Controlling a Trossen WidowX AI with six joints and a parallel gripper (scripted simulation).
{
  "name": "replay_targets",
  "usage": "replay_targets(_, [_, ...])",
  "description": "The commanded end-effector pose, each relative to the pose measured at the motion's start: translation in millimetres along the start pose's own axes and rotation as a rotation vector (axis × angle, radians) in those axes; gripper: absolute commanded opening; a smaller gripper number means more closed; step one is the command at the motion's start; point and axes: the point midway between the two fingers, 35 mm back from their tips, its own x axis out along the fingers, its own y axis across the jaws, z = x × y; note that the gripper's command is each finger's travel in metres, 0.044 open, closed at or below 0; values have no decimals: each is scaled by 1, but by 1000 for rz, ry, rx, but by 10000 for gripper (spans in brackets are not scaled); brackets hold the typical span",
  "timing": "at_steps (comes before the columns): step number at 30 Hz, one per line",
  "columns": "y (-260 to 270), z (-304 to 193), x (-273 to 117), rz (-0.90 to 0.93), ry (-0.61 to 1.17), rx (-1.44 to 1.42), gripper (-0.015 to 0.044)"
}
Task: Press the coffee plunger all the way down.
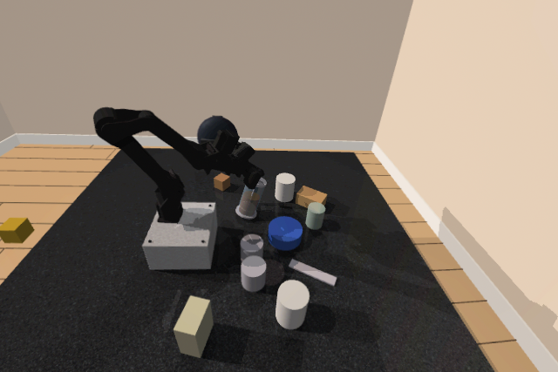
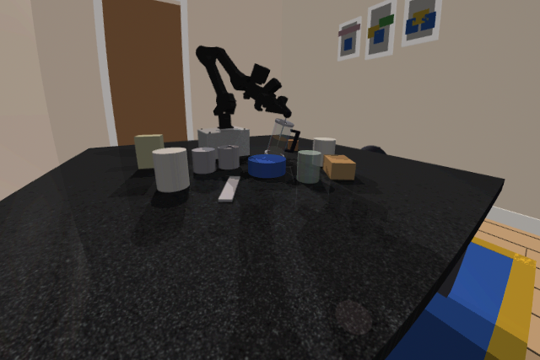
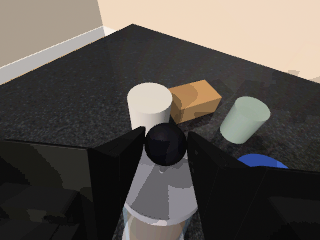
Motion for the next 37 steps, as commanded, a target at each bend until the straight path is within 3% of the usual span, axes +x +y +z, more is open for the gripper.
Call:
replay_targets(1, [0,-1,0,0,3,0,236])
replay_targets(9, [0,-1,0,0,3,0,440])
replay_targets(20, [3,21,-8,8,-33,9,440])
replay_targets(31, [-1,39,-89,-6,23,-3,440])
replay_targets(37, [-1,39,-91,-7,24,-3,440])
